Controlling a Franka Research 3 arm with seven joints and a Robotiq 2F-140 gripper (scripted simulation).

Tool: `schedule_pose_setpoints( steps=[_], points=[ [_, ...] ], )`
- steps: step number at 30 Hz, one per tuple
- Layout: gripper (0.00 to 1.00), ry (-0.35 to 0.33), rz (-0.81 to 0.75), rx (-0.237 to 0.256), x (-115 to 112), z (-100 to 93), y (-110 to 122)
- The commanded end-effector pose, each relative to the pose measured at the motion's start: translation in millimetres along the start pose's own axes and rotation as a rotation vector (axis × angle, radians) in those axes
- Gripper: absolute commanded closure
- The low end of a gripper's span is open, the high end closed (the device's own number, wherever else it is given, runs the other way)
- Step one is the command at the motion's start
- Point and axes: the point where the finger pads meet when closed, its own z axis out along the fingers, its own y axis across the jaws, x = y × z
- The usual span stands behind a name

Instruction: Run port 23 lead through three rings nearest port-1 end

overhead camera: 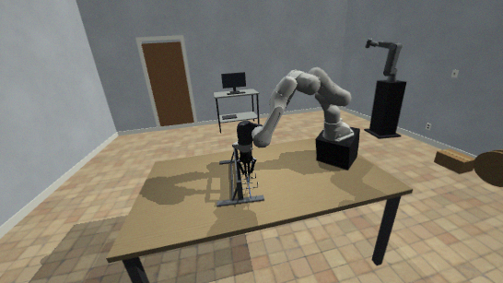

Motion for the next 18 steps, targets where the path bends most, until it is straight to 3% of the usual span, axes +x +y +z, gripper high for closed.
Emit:
schedule_pose_setpoints(
  steps=[1,2,18],
  points=[
    [1.0,0.002,-0.001,-0.001,1.5,0.2,-0.5],
    [0.8,0.002,-0.001,-0.001,1.5,0.2,-0.5],
    [0.8,0.002,-0.001,-0.001,1.5,0.2,-0.5]
  ],
)
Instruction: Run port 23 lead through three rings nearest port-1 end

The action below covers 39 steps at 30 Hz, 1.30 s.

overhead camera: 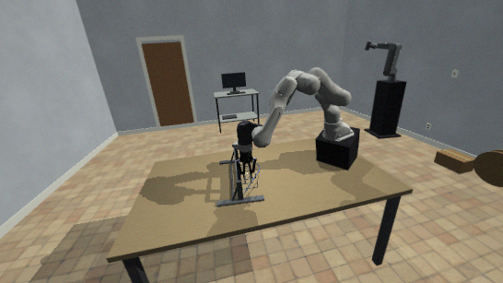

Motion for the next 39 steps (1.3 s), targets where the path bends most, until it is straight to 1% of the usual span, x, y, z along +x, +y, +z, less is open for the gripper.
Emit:
schedule_pose_setpoints(
  steps=[1,26,32,39],
  points=[
    [0.8,0.002,-0.001,-0.001,1.4,0.3,-0.3],
    [0.8,0.002,-0.001,-0.001,1.4,-1.9,-0.3],
    [0.8,0.002,-0.001,-0.001,1.4,-10.9,-0.3],
    [0.8,0.002,-0.001,-0.001,1.3,-30.1,-0.3]
  ],
)
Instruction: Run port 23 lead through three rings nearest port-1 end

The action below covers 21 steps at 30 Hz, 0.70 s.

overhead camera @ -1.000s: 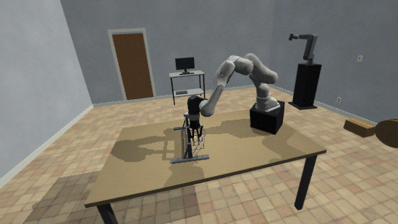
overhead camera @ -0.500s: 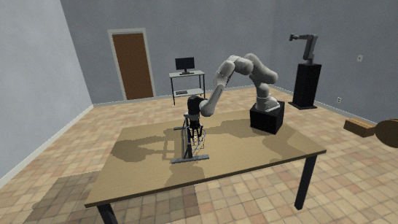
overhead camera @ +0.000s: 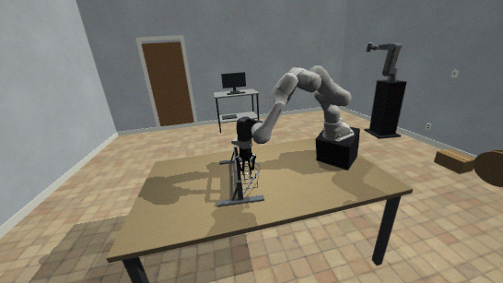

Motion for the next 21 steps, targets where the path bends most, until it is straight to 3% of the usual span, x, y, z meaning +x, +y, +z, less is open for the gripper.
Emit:
schedule_pose_setpoints(
  steps=[1,15,21],
  points=[
    [0.8,0.003,0.0,-0.006,-0.2,-10.4,2.0],
    [0.8,0.003,0.0,-0.006,-0.3,-46.3,1.8],
    [0.8,0.003,0.0,-0.006,-0.3,-53.0,1.8]
  ],
)
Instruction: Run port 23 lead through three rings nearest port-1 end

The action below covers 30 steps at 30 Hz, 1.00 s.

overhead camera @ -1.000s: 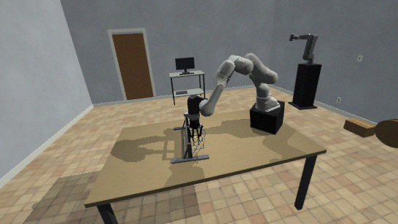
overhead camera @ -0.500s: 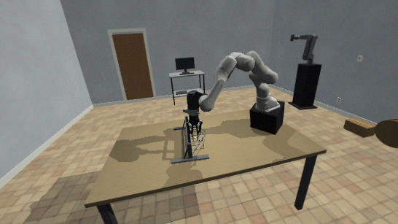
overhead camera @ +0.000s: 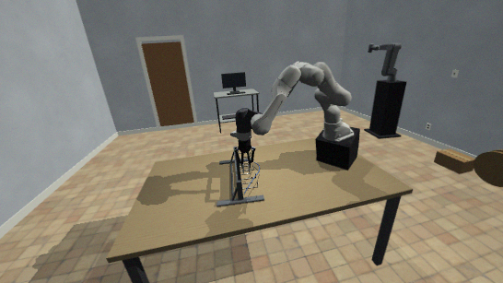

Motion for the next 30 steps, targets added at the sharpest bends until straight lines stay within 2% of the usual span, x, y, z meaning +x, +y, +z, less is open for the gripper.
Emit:
schedule_pose_setpoints(
  steps=[1,8,9,30],
  points=[
    [0.8,0.005,0.005,-0.012,0.7,-0.8,4.6],
    [0.8,0.005,0.005,-0.012,0.7,-3.3,4.6],
    [1.0,0.005,0.005,-0.012,0.7,-3.3,4.6],
    [1.0,0.005,0.005,-0.012,0.7,-3.3,4.6]
  ],
)
